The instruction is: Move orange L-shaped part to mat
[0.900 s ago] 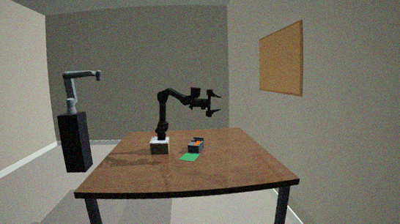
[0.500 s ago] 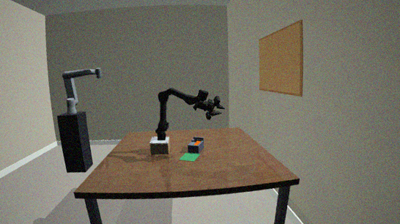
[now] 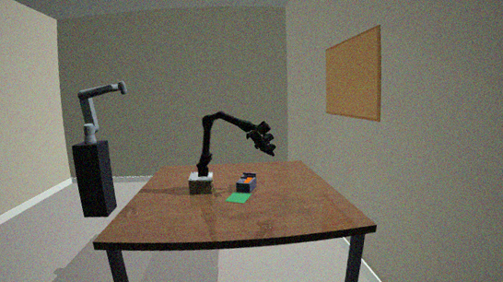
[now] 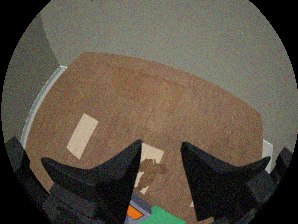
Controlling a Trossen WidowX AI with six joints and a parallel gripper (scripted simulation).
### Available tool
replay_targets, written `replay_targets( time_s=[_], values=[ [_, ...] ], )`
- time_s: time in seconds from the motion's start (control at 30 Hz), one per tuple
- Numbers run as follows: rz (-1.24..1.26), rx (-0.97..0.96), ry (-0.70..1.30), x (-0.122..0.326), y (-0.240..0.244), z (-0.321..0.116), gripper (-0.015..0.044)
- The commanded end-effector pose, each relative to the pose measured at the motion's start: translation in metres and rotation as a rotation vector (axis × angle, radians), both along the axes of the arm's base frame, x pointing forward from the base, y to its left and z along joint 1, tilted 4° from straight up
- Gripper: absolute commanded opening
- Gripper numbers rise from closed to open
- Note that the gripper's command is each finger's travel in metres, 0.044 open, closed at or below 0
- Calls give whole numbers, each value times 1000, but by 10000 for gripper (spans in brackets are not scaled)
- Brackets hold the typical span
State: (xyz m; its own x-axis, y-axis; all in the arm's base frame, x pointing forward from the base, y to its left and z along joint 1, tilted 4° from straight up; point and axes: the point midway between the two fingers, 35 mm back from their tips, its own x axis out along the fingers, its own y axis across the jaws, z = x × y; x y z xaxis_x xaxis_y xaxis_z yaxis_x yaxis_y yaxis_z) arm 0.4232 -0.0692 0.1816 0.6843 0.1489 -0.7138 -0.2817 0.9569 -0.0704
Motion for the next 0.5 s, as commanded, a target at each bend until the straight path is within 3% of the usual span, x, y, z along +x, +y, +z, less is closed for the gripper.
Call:
replay_targets(
  time_s=[0.0,0.27,0.47],
  values=[
    [-256,147,343,-36,46,-50,180],
    [-654,124,664,-97,87,-82,180],
    [-735,95,704,-110,91,-85,180]
  ],
)
